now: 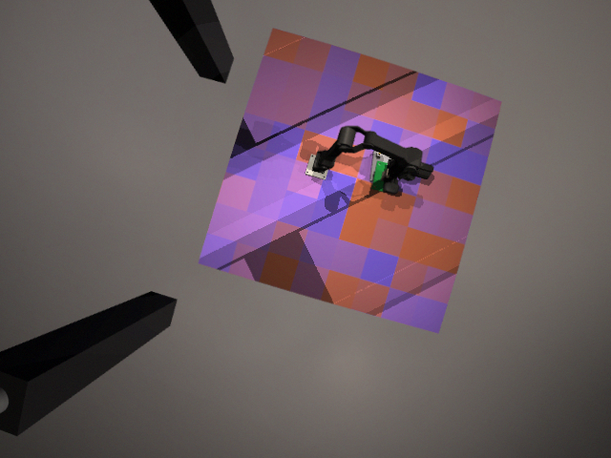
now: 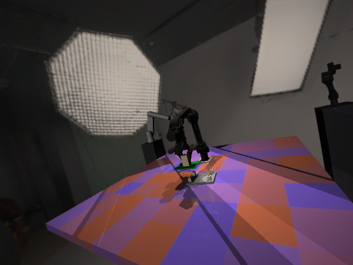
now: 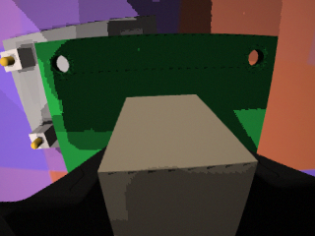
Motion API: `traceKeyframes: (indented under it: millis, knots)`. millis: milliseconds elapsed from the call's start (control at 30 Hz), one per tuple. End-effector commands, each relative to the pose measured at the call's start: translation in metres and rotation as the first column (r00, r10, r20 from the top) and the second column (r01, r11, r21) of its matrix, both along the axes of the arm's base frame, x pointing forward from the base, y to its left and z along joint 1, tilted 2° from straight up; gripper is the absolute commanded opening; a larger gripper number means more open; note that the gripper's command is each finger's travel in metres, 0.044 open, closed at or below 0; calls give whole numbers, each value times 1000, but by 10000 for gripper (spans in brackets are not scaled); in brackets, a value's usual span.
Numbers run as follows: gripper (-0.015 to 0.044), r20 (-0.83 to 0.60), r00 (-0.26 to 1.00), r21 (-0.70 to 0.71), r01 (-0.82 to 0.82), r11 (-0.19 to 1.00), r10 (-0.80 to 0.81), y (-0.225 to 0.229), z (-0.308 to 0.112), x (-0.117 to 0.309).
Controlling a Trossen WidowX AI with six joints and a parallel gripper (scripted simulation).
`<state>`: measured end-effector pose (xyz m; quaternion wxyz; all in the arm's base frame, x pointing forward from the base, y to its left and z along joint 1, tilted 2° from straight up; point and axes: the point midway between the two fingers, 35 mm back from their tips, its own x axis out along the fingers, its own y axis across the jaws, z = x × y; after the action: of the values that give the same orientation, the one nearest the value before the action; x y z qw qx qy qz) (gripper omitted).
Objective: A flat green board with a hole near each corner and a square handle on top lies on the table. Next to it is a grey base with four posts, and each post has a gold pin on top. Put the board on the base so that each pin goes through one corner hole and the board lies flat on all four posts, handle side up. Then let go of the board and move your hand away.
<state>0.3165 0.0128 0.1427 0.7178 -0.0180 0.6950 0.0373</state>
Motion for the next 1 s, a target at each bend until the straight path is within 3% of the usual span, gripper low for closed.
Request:
traceKeyframes:
  millis: [0, 967]
  knots:
    - [0, 4, 1000, 0, -5, 1000, 5, 9, 2, 2]
    - [0, 2, 998, 5, -67, 998, 67, 70, 3, 1]
